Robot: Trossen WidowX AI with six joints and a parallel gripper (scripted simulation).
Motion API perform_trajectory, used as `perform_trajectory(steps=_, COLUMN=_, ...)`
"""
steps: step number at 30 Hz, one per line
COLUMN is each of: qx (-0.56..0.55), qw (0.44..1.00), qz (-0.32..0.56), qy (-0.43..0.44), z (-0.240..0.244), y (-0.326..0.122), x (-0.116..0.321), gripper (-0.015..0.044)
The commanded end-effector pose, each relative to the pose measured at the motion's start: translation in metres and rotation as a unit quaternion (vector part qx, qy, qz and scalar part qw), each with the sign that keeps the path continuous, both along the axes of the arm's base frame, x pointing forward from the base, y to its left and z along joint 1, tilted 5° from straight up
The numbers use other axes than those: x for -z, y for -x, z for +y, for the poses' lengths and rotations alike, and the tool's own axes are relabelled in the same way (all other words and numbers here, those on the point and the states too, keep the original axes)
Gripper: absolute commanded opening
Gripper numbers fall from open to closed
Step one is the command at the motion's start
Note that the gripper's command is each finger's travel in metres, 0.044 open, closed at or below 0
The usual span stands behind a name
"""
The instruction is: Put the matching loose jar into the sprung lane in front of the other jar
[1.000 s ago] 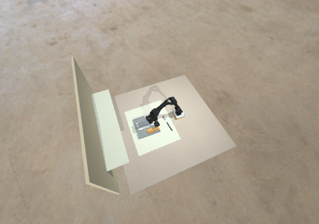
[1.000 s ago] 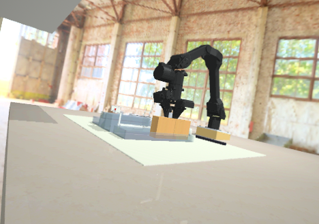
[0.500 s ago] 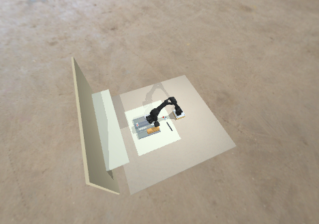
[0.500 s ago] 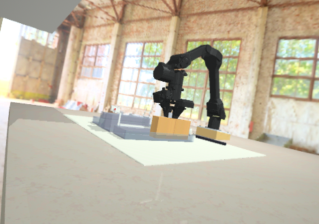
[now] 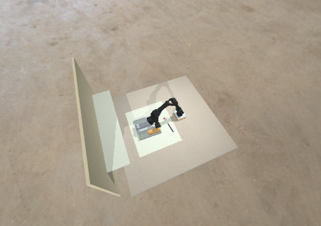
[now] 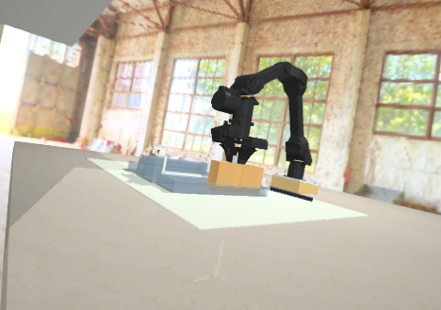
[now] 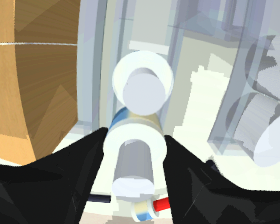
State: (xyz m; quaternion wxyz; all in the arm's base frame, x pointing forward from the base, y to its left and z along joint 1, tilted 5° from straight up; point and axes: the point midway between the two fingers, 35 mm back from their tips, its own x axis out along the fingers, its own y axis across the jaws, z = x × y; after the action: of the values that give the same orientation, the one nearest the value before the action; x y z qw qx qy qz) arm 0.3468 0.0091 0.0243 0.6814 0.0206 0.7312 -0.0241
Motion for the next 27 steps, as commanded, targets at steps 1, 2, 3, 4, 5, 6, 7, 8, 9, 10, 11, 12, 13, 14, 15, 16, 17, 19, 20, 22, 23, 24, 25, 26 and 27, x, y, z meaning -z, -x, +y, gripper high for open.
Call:
perform_trajectory(steps=1, qx=-0.002, qw=1.000, qz=-0.011, qy=0.000, z=0.0000, y=-0.0059, x=0.0000, gripper=0.0000)
perform_trajectory(steps=2, qx=-0.002, qw=1.000, qz=-0.011, qy=0.000, z=0.0000, y=-0.0059, x=0.0003, gripper=0.0000)
perform_trajectory(steps=3, qx=-0.002, qw=1.000, qz=-0.011, qy=0.000, z=0.0000, y=-0.0059, x=0.0006, gripper=0.0000)
perform_trajectory(steps=4, qx=-0.002, qw=1.000, qz=-0.011, qy=0.000, z=0.0000, y=-0.0059, x=0.0009, gripper=0.0000)
perform_trajectory(steps=5, qx=-0.002, qw=1.000, qz=-0.011, qy=0.000, z=0.0000, y=-0.0059, x=0.0011, gripper=0.0000)
perform_trajectory(steps=6, qx=-0.002, qw=1.000, qz=-0.011, qy=0.000, z=0.0000, y=-0.0058, x=0.0014, gripper=0.0000)
perform_trajectory(steps=7, qx=-0.002, qw=1.000, qz=-0.011, qy=0.000, z=0.0000, y=-0.0058, x=0.0017, gripper=0.0000)
perform_trajectory(steps=8, qx=-0.002, qw=1.000, qz=-0.011, qy=0.000, z=0.0000, y=-0.0058, x=0.0020, gripper=0.0000)
perform_trajectory(steps=9, qx=-0.002, qw=1.000, qz=-0.011, qy=0.000, z=0.0000, y=-0.0058, x=0.0023, gripper=0.0000)
perform_trajectory(steps=10, qx=-0.002, qw=1.000, qz=-0.011, qy=0.000, z=0.0000, y=-0.0058, x=0.0026, gripper=0.0000)
perform_trajectory(steps=11, qx=-0.002, qw=1.000, qz=-0.011, qy=0.000, z=0.0000, y=-0.0057, x=0.0029, gripper=0.0000)
perform_trajectory(steps=12, qx=-0.002, qw=1.000, qz=-0.011, qy=0.000, z=0.0000, y=-0.0057, x=0.0032, gripper=0.0000)
perform_trajectory(steps=13, qx=-0.002, qw=1.000, qz=-0.011, qy=0.000, z=0.0000, y=-0.0057, x=0.0035, gripper=0.0000)
perform_trajectory(steps=14, qx=-0.002, qw=1.000, qz=-0.011, qy=0.000, z=0.0000, y=-0.0057, x=0.0038, gripper=0.0000)
perform_trajectory(steps=15, qx=-0.002, qw=1.000, qz=-0.011, qy=0.000, z=0.0000, y=-0.0057, x=0.0041, gripper=0.0000)
perform_trajectory(steps=16, qx=-0.002, qw=1.000, qz=-0.011, qy=0.000, z=0.0000, y=-0.0056, x=0.0044, gripper=0.0000)
perform_trajectory(steps=17, qx=-0.002, qw=1.000, qz=-0.011, qy=0.000, z=0.0000, y=-0.0056, x=0.0047, gripper=0.0000)
perform_trajectory(steps=19, qx=-0.002, qw=1.000, qz=-0.011, qy=0.000, z=0.0000, y=-0.0056, x=0.0053, gripper=0.0000)
perform_trajectory(steps=20, qx=-0.002, qw=1.000, qz=-0.011, qy=0.000, z=0.0000, y=-0.0055, x=0.0055, gripper=0.0000)
perform_trajectory(steps=22, qx=-0.002, qw=1.000, qz=-0.011, qy=0.000, z=0.0000, y=-0.0055, x=0.0061, gripper=0.0000)
perform_trajectory(steps=23, qx=-0.002, qw=1.000, qz=-0.011, qy=0.000, z=0.0000, y=-0.0055, x=0.0064, gripper=0.0000)
perform_trajectory(steps=24, qx=-0.002, qw=1.000, qz=-0.011, qy=0.000, z=0.0000, y=-0.0054, x=0.0067, gripper=0.0000)
perform_trajectory(steps=25, qx=-0.002, qw=1.000, qz=-0.011, qy=0.000, z=0.0000, y=-0.0054, x=0.0070, gripper=0.0000)
perform_trajectory(steps=26, qx=-0.002, qw=1.000, qz=-0.011, qy=0.000, z=0.0000, y=-0.0054, x=0.0073, gripper=0.0000)
perform_trajectory(steps=27, qx=-0.002, qw=1.000, qz=-0.011, qy=0.000, z=0.0000, y=-0.0053, x=0.0076, gripper=0.0000)
